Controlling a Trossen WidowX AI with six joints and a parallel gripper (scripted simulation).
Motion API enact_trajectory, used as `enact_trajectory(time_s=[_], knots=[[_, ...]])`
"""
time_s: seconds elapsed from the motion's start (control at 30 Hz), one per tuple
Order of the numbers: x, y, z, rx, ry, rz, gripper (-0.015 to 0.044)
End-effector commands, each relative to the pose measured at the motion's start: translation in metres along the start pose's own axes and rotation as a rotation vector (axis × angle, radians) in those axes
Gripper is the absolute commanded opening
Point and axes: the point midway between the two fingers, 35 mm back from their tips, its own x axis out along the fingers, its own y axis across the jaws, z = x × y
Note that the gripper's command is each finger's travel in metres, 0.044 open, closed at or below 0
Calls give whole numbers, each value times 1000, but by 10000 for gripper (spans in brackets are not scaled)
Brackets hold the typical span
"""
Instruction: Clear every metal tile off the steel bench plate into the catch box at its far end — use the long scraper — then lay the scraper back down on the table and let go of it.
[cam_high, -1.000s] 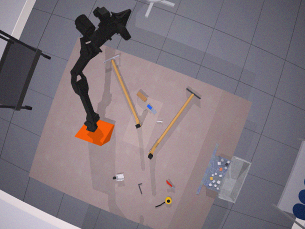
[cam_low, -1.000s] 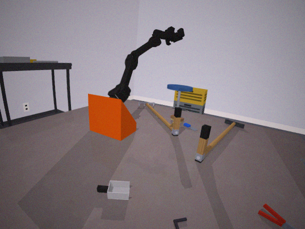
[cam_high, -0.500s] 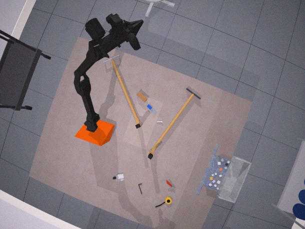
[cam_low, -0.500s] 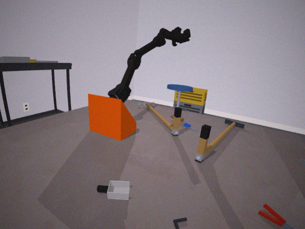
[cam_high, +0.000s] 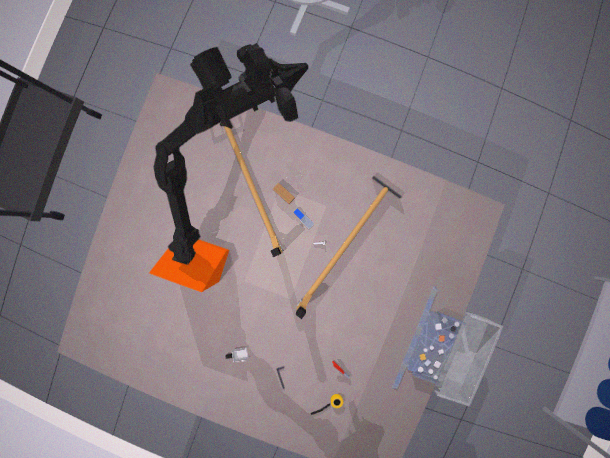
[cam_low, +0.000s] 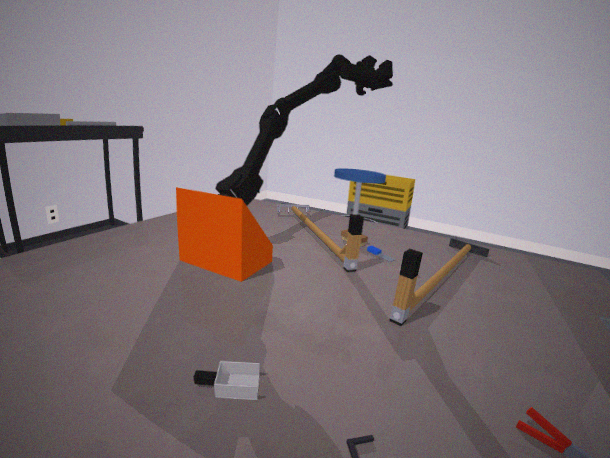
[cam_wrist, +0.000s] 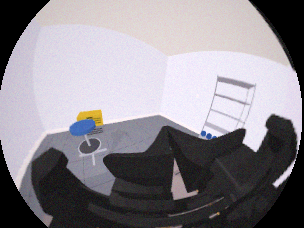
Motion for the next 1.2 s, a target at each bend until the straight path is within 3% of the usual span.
enact_trajectory(time_s=[0.0,1.17], knots=[[6,-16,-11,8,32,-19,0],[31,-116,-94,70,275,-146,0]])
